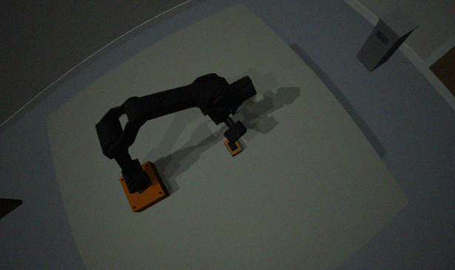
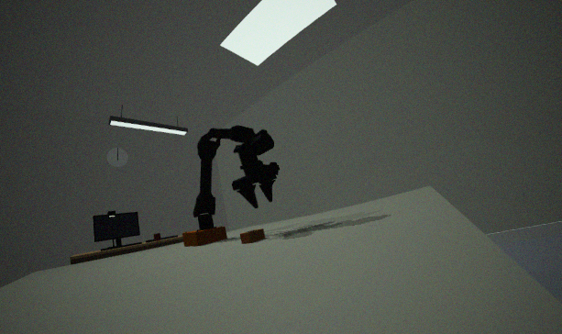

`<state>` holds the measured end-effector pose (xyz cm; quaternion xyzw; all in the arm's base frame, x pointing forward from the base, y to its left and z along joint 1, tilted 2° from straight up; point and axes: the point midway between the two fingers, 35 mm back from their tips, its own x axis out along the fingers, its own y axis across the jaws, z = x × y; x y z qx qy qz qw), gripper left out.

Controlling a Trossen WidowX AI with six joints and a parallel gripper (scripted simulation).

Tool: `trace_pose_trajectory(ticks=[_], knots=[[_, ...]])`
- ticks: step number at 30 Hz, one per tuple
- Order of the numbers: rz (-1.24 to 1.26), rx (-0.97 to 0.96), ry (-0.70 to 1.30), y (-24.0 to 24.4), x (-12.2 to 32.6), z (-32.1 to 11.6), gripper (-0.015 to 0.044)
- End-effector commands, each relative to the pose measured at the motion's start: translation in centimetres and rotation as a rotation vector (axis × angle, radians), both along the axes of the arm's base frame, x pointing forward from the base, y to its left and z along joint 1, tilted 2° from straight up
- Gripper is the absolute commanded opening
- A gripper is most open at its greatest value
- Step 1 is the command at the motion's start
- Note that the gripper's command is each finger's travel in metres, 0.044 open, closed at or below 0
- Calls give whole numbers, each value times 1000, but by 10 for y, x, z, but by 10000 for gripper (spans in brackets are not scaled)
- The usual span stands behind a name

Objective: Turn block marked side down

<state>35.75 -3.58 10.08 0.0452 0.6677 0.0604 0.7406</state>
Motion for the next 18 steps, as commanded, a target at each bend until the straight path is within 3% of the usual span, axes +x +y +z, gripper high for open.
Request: trace_pose_trajectory(ticks=[1,9,13,18], knots=[[-171,-133,46,-66,-10,-6,440],[-184,-143,50,-72,-12,-7,440],[-184,-143,50,-72,-10,-39,440],[-184,-143,50,-72,-10,-42,440]])
